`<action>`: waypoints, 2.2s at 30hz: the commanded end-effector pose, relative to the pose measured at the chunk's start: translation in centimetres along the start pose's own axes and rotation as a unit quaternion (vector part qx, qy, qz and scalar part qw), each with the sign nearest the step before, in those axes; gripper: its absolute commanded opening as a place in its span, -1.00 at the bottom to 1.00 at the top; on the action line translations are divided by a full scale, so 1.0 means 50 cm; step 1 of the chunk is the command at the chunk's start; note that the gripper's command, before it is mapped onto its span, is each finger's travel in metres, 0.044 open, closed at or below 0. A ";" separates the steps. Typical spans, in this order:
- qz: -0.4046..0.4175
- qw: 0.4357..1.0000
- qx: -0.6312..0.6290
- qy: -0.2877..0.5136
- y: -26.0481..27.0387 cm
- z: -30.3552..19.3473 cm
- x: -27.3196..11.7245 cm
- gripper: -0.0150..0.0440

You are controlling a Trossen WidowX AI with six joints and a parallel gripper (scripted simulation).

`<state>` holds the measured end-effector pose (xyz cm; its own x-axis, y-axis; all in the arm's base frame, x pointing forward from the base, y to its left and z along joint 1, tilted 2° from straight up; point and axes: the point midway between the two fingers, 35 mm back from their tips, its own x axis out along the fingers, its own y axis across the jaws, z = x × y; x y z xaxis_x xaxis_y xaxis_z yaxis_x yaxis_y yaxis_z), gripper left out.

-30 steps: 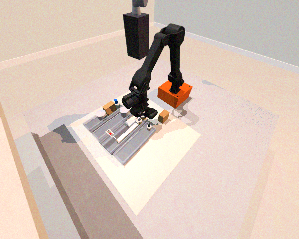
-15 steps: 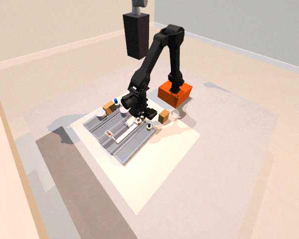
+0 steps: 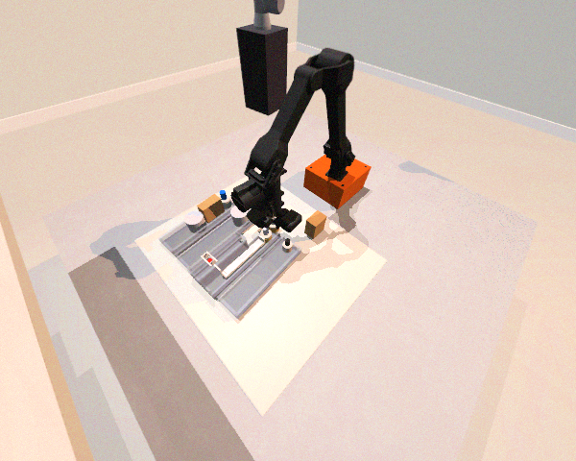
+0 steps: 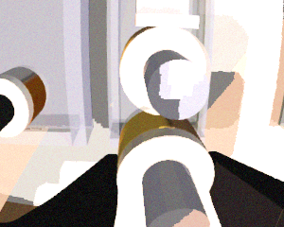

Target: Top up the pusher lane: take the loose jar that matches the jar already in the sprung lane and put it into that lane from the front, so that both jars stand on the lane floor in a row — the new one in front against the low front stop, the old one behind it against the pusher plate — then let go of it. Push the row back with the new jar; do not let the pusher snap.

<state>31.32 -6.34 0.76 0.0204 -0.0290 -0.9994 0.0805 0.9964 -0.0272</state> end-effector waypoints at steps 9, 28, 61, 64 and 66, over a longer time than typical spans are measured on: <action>-0.003 1.000 0.001 -0.017 -0.002 0.028 -0.012 -0.49; -0.003 1.000 0.001 -0.017 -0.003 0.041 -0.016 -0.49; -0.003 1.000 0.001 -0.018 -0.004 0.049 -0.016 -0.49; -0.003 1.000 0.001 -0.018 -0.004 0.049 -0.015 -0.49; -0.003 1.000 0.001 -0.018 -0.004 0.049 -0.014 -0.49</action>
<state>32.89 -6.51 1.21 0.0239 -0.0296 -0.9993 0.0792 0.9965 -0.0276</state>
